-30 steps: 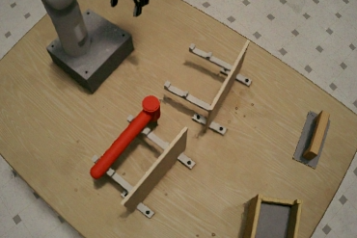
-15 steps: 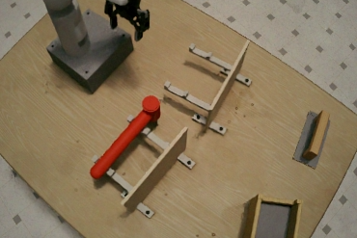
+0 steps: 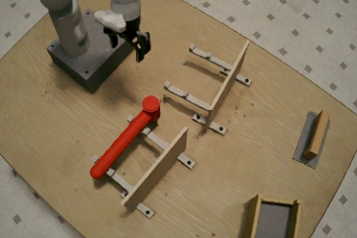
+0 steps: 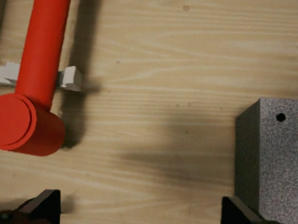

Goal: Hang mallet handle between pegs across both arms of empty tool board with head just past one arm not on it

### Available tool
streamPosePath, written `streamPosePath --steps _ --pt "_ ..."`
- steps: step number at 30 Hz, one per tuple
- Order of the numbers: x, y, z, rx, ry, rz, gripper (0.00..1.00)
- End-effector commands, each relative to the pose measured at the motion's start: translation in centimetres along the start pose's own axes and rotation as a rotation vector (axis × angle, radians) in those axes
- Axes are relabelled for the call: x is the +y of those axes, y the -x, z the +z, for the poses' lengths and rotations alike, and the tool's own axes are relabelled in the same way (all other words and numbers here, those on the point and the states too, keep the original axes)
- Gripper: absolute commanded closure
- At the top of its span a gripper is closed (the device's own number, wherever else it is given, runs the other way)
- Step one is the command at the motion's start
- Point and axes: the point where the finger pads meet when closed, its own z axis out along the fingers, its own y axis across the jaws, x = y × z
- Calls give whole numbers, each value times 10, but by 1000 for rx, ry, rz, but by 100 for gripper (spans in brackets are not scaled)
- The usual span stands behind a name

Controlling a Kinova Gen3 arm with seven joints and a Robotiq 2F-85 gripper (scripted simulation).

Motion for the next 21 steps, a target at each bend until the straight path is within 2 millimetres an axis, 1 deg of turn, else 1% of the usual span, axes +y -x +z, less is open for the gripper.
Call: streamPosePath --steps 1,2,4,19,21 --pt "-16 -22 10 -32 34 47 0" --pt "-19 -26 12 -38 34 47 0" --pt "-19 -26 12 -38 34 47 0" --pt "-61 -72 31 -120 54 47 0" --pt "-61 -72 31 -120 54 47 0"
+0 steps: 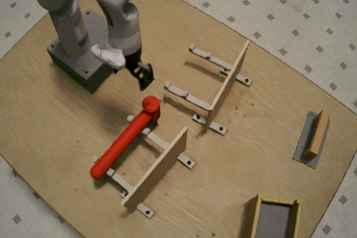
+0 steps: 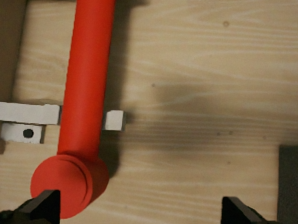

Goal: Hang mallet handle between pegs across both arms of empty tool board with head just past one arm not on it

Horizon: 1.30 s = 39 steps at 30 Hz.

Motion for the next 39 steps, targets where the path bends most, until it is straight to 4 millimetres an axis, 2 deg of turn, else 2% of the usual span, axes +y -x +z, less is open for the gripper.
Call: streamPosePath --steps 1,15,27,39 --pt "-9 -22 7 -27 31 44 0" --pt "-46 -64 20 -98 51 44 0" --pt "-59 -81 24 -127 56 44 0" --pt "-61 -83 25 -132 57 44 0"
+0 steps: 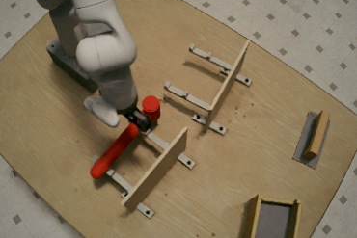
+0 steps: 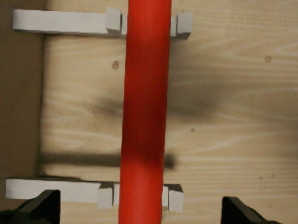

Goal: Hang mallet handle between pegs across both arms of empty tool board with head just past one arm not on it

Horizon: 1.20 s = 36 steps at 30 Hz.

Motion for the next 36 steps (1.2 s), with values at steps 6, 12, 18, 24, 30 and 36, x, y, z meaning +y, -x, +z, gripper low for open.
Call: streamPosePath --steps 6,12,18,24,30,36 --pt "0 -1 3 0 0 2 0" --pt "0 -1 13 0 0 2 0" --pt "0 -1 42 1 1 2 0" --pt "0 0 75 0 1 3 0" --pt "0 0 91 0 1 3 0" --pt "1 0 98 0 0 3 0"
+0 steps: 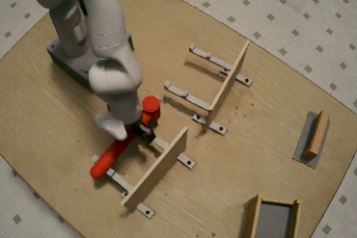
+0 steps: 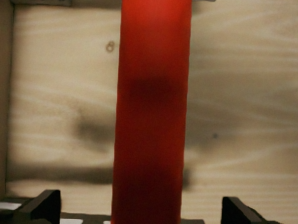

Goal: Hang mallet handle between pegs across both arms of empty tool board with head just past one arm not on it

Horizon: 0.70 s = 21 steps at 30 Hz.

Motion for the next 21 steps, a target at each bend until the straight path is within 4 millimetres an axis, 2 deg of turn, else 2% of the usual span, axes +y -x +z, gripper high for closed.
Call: streamPosePath --steps 1,12,13,21 --pt "4 -3 5 -1 10 8 0" --pt "4 -3 5 -1 10 8 0" --pt "4 -3 5 -1 10 8 90" --pt "4 -3 5 -1 10 8 90"
